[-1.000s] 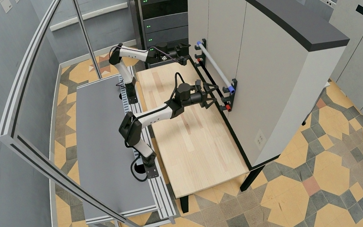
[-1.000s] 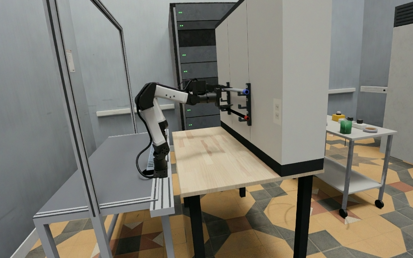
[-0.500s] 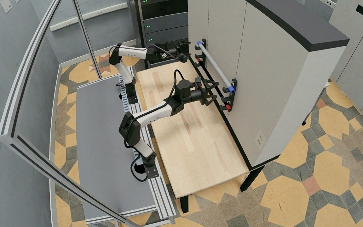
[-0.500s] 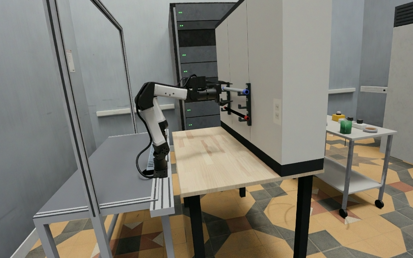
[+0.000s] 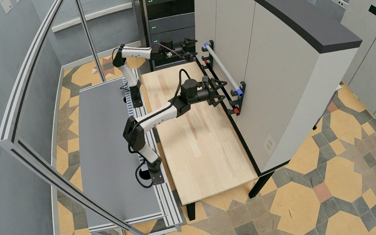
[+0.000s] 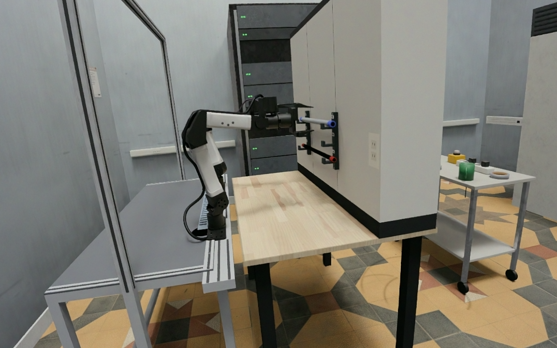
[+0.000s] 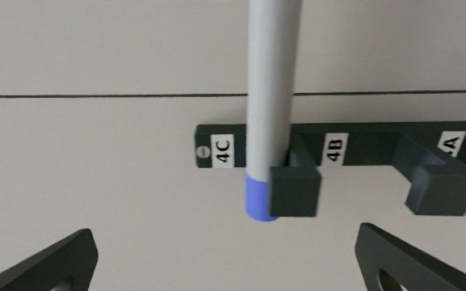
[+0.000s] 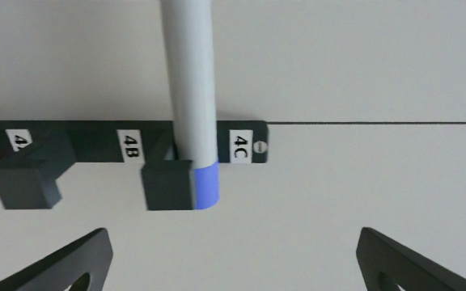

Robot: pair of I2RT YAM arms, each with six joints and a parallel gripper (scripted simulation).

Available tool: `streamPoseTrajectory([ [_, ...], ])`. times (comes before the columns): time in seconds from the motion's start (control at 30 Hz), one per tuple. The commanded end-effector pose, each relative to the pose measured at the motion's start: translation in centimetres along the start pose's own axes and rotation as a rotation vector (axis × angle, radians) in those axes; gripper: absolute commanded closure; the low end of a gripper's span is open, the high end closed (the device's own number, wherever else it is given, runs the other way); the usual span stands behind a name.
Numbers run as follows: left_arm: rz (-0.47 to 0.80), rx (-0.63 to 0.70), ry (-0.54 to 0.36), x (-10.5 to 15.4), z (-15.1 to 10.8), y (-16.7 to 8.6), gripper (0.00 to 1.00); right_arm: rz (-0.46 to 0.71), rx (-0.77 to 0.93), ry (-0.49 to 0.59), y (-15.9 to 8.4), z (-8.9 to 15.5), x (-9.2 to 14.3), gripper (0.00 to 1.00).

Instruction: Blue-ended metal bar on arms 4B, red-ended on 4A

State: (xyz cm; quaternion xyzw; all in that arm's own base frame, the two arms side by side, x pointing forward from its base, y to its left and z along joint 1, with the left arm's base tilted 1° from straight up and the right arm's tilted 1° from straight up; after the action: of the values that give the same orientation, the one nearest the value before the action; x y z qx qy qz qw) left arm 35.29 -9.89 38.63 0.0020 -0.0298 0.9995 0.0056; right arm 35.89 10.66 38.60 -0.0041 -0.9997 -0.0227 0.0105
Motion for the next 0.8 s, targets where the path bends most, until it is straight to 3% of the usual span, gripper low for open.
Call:
streamPoseTrajectory([
  [0.0,0.000,-0.004,-0.002,0.18,1.09,-0.36,0.00,-0.010,-0.001,-0.014,-0.07,-1.71,0.46,0.00],
  [0.77,0.000,-0.004,-0.002,0.18,1.14,-0.57,0.00,-0.010,-0.001,-0.014,-0.09,-1.68,0.46,0.00],
])
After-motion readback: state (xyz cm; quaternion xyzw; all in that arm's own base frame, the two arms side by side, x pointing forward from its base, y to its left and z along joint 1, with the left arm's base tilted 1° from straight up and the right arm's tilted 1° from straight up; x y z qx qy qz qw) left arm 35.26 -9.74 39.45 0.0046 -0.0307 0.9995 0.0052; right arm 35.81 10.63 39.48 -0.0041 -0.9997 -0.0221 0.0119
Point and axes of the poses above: on each arm, the point where the finger pads meet when closed, its own x axis back along the fingers, its own z axis across the jaws, y = z × x, the point moved 8 cm from there along x, back along the fingers, and after that the axes turned 3 degrees about -x, right-handed, at the moved point
